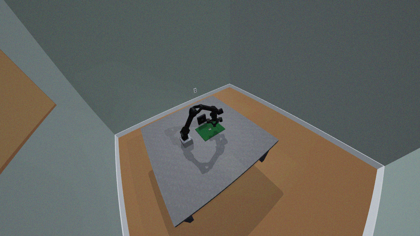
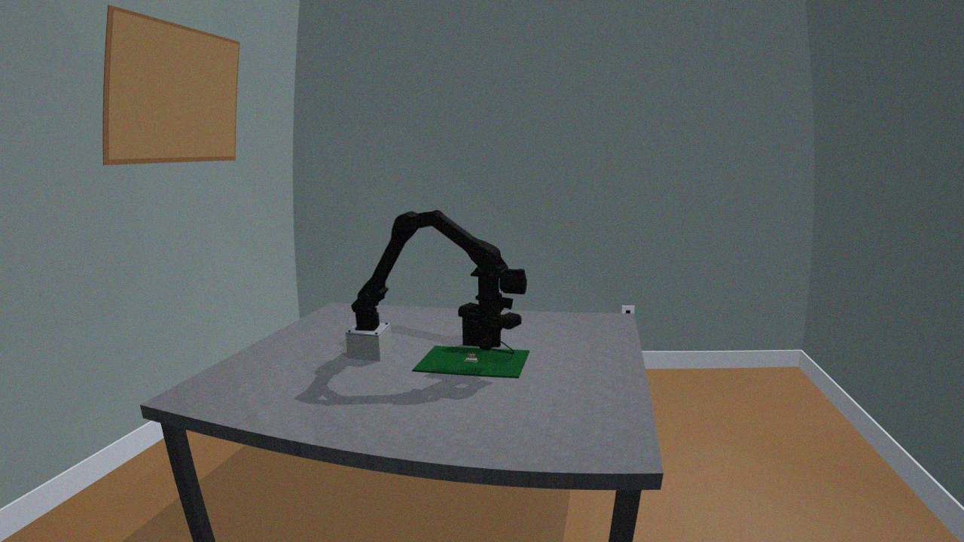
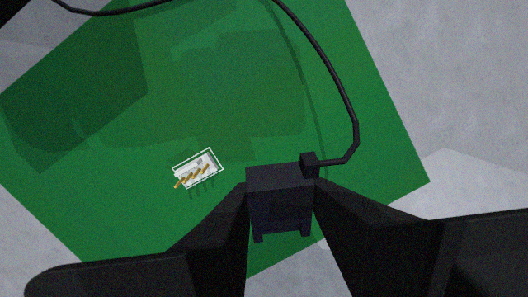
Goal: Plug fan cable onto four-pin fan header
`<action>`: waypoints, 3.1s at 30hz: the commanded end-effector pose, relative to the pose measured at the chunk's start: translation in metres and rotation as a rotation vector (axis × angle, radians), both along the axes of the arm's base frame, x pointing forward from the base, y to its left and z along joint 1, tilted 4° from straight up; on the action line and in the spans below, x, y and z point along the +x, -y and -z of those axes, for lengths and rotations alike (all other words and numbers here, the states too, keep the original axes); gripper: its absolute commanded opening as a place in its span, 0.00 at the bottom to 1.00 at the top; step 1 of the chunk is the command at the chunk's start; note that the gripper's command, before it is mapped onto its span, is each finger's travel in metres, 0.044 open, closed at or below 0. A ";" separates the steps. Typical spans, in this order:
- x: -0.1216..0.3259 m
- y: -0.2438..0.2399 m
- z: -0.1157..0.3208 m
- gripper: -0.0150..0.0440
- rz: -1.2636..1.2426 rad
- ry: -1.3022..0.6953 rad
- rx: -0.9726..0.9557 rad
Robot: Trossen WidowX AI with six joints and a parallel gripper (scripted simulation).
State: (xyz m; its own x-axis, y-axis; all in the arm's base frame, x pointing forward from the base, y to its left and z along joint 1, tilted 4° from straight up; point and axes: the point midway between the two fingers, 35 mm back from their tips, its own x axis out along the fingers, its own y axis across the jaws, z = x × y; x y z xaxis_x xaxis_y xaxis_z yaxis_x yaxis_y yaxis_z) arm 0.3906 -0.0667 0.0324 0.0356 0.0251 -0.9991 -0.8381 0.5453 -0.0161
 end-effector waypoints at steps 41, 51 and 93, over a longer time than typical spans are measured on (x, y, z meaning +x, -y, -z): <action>-0.008 -0.003 0.035 0.25 -0.071 0.181 0.573; -0.009 0.000 0.035 0.25 -0.075 0.264 0.686; -0.018 0.032 0.018 0.25 -0.049 0.743 1.046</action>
